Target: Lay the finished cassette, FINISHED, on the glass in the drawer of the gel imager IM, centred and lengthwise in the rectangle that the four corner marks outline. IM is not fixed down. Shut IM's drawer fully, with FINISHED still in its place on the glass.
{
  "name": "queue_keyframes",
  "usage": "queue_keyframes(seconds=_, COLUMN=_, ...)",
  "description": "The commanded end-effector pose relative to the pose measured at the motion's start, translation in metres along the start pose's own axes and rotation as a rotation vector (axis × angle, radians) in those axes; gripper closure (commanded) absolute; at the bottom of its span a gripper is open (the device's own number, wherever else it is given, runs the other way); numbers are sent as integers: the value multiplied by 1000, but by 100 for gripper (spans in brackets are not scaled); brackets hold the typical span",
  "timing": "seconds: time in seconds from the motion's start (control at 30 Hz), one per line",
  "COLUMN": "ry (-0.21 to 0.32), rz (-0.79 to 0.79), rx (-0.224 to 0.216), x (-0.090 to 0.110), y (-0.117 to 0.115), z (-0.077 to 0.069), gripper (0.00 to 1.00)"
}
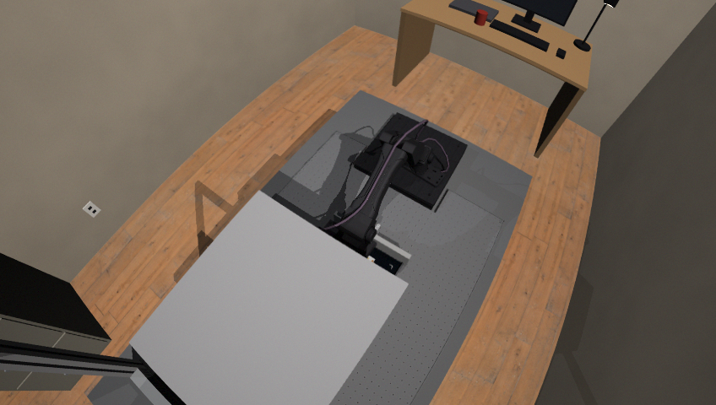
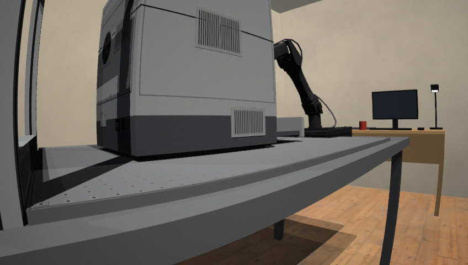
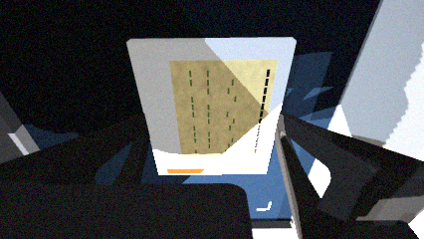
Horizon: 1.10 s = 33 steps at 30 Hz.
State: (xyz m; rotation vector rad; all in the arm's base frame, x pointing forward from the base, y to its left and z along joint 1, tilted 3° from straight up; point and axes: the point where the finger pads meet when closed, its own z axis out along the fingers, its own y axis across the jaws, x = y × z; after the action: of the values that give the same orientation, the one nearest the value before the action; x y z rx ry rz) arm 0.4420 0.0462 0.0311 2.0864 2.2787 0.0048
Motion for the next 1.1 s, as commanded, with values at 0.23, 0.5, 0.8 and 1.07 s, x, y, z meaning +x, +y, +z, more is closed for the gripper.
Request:
queue_keyframes(seconds=0.23, ry=0, rz=-2, rx=-23, x=0, y=4, z=-7, gripper=9)
queue_keyframes(seconds=0.5, ry=0, rz=-2, rx=-23, x=0, y=4, z=-7, gripper=9)
queue_keyframes(seconds=0.8, ry=2, rz=-3, rx=-36, x=-2, y=5, z=-16, gripper=9)
queue_keyframes(seconds=1.07, ry=1, rz=-3, rx=-59, x=-2, y=13, z=-15, gripper=9)
